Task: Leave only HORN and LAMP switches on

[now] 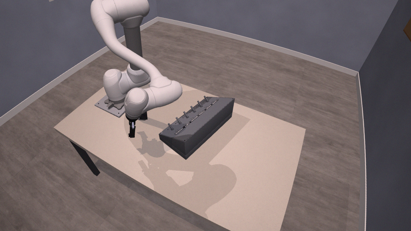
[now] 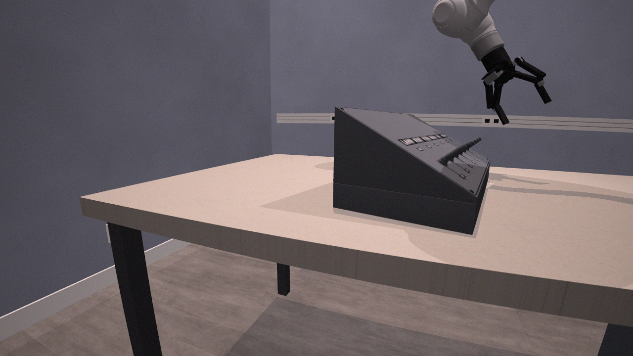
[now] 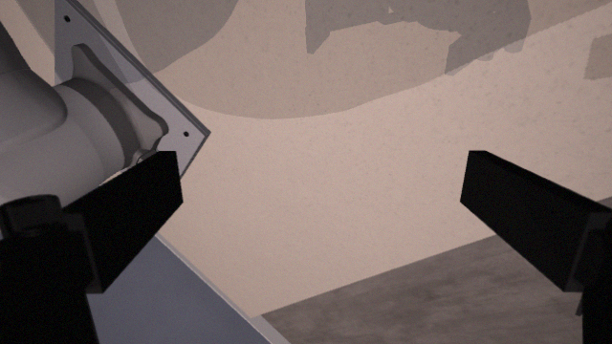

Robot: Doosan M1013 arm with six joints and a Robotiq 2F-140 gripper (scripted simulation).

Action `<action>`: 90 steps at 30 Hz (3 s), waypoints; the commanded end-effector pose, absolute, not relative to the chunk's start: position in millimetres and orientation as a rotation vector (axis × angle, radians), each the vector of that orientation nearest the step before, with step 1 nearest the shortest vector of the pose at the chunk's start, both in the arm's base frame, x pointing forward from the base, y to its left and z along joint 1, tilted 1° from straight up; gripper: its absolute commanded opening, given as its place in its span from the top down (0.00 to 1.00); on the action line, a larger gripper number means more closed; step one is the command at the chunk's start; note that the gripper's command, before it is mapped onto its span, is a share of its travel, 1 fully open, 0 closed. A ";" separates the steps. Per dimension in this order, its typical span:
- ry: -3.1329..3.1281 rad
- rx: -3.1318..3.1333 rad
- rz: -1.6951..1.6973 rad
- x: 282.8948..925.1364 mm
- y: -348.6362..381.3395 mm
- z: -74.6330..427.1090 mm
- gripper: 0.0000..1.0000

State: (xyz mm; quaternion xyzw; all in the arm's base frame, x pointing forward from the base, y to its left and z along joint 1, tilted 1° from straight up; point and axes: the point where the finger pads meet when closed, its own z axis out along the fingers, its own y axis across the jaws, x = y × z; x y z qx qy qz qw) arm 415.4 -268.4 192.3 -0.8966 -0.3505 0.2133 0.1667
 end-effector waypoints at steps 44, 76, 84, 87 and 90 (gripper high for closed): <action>-0.020 -3.140 -0.002 650.2 -4.3 322.9 0.00; 0.341 -3.103 -0.748 609.2 255.6 226.8 0.00; 0.341 -3.083 -0.769 604.3 267.1 223.9 0.00; 0.342 -3.082 -0.770 605.1 267.3 225.2 0.00; 0.344 -3.083 -0.769 605.3 266.4 225.4 0.50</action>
